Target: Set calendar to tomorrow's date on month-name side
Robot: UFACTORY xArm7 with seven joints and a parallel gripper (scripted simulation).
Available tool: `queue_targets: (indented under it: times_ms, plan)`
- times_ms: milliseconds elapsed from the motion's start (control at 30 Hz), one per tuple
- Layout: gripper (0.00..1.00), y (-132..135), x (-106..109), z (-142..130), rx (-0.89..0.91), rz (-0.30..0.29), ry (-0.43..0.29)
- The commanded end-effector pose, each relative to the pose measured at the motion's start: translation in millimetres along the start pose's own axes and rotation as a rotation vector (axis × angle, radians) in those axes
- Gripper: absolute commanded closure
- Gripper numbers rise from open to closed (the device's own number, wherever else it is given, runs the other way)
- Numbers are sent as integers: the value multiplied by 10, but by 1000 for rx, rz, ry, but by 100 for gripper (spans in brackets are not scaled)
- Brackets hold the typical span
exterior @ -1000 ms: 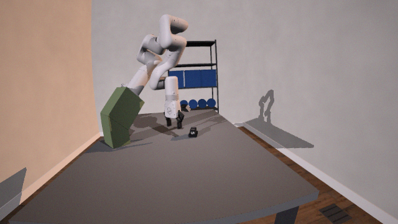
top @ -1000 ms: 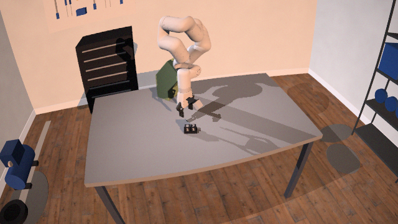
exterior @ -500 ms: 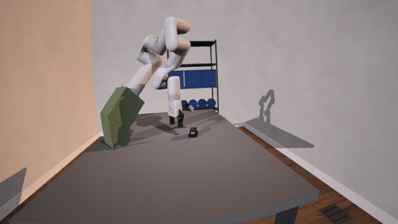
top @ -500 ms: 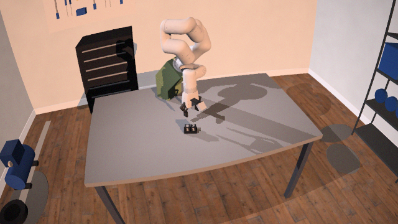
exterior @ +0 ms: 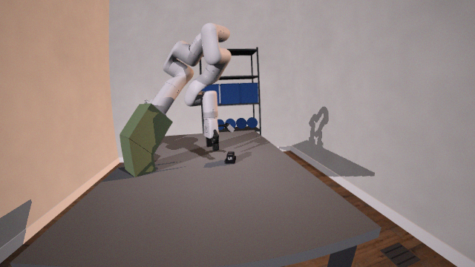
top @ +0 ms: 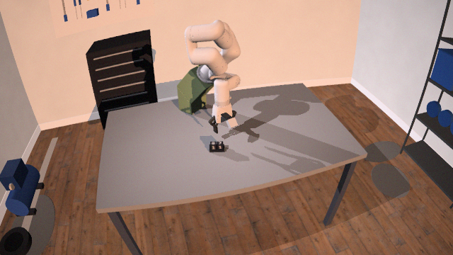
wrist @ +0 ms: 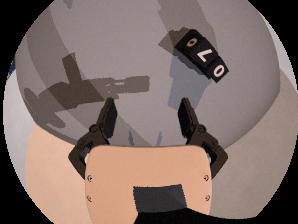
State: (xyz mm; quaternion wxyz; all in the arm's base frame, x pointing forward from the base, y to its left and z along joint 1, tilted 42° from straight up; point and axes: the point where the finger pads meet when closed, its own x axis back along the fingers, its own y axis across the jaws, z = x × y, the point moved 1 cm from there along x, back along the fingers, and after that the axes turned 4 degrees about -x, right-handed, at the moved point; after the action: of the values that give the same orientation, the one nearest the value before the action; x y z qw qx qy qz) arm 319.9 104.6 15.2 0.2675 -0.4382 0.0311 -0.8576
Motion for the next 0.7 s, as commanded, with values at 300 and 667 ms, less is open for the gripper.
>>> queue_targets:
  times_ms: [300,667]
  plan:
    - [0,-206,1,172,-172,-5,-4]
    - [0,-408,-2,335,-334,-5,-3]
